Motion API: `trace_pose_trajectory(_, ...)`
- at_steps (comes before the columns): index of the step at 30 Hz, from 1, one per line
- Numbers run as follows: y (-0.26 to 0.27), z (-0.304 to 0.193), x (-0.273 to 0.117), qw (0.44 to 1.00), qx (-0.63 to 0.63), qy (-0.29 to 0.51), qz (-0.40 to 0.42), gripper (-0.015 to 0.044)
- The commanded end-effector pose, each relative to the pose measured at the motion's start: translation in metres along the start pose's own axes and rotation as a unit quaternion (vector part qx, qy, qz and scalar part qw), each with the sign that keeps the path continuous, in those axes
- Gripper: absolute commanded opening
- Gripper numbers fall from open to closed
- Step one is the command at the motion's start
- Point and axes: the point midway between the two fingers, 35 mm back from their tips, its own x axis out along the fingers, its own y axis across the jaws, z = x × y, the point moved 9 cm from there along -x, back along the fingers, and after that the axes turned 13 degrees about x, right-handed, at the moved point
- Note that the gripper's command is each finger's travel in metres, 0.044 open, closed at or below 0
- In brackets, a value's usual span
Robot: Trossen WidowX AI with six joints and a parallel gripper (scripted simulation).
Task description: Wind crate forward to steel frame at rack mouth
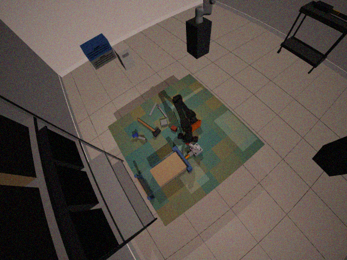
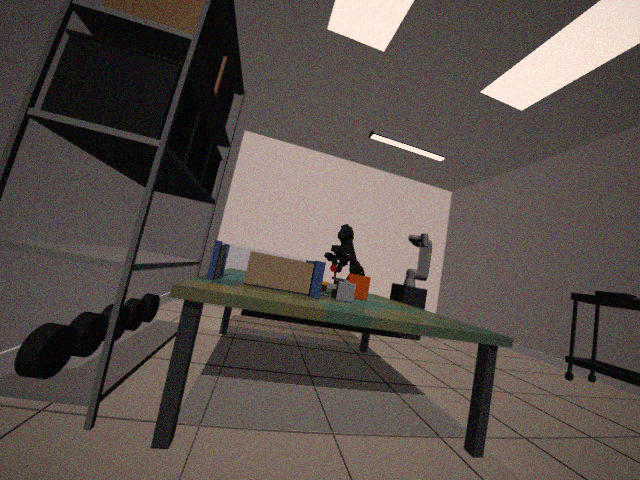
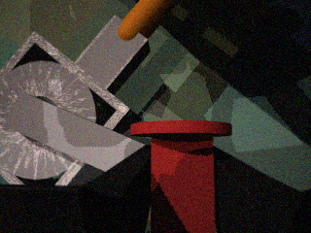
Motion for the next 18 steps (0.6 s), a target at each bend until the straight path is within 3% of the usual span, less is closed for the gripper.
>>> trace_pose_trajectory(1, -0.001, 0.007, 0.006, 1.0, 0.005, -0.003, -0.004, 0.0)
trace_pose_trajectory(18, -0.001, 0.023, 0.013, 1.0, 0.005, -0.003, -0.004, 0.0)
